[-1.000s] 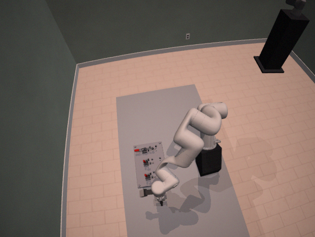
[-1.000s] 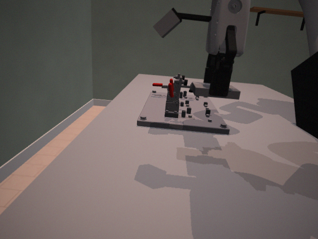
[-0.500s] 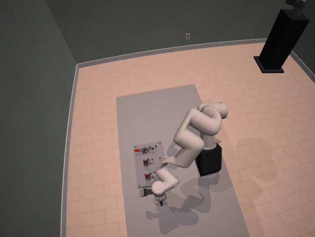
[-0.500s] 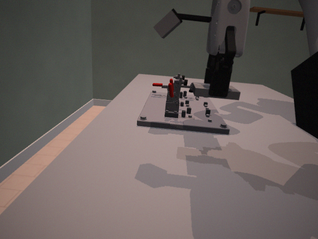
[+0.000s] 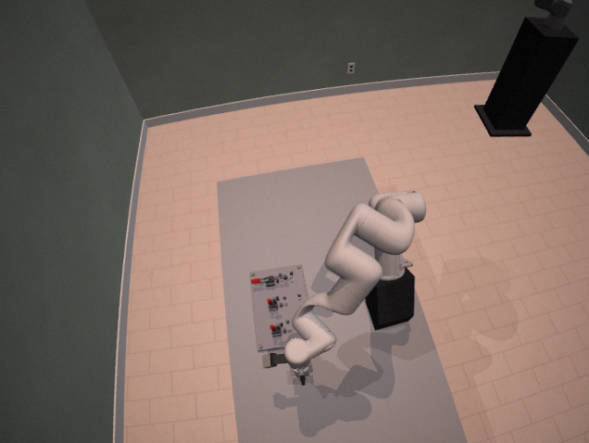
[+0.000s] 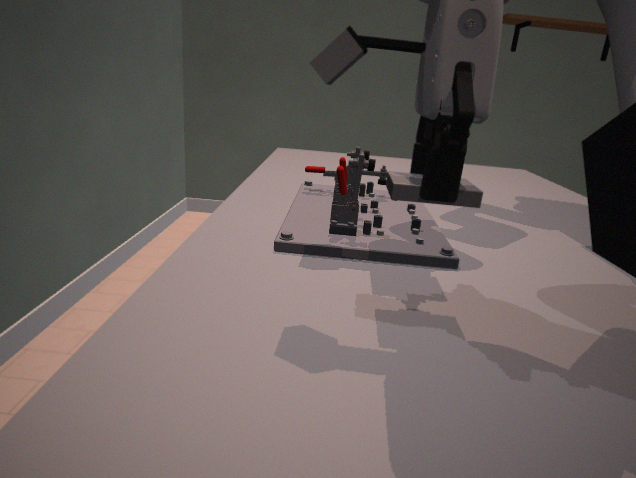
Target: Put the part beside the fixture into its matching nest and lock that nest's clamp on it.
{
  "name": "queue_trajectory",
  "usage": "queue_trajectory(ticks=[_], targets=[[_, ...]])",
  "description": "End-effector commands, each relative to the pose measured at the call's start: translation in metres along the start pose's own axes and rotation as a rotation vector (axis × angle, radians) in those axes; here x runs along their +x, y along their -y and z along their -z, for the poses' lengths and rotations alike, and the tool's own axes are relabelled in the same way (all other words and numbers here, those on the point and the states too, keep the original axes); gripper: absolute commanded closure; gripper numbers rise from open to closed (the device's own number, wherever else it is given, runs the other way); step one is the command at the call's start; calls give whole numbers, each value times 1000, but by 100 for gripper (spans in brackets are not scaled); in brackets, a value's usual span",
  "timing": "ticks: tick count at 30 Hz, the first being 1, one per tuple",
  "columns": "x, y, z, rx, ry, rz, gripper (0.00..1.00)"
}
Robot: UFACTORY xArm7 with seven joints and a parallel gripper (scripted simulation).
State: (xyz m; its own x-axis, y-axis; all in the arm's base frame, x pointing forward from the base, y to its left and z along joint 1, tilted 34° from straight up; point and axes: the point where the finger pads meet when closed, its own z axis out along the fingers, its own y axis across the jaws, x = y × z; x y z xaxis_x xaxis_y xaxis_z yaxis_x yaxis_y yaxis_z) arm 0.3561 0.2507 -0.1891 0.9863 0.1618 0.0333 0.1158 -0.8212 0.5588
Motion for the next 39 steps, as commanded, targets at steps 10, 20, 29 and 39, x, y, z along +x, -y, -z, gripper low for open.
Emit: queue_trajectory(ticks=[10, 20, 29, 39], targets=[[-3, 1, -8, 4, -3, 0, 100], [-7, 1, -15, 4, -3, 0, 100], [-8, 2, -18, 4, -3, 0, 100], [-9, 2, -19, 4, -3, 0, 100]])
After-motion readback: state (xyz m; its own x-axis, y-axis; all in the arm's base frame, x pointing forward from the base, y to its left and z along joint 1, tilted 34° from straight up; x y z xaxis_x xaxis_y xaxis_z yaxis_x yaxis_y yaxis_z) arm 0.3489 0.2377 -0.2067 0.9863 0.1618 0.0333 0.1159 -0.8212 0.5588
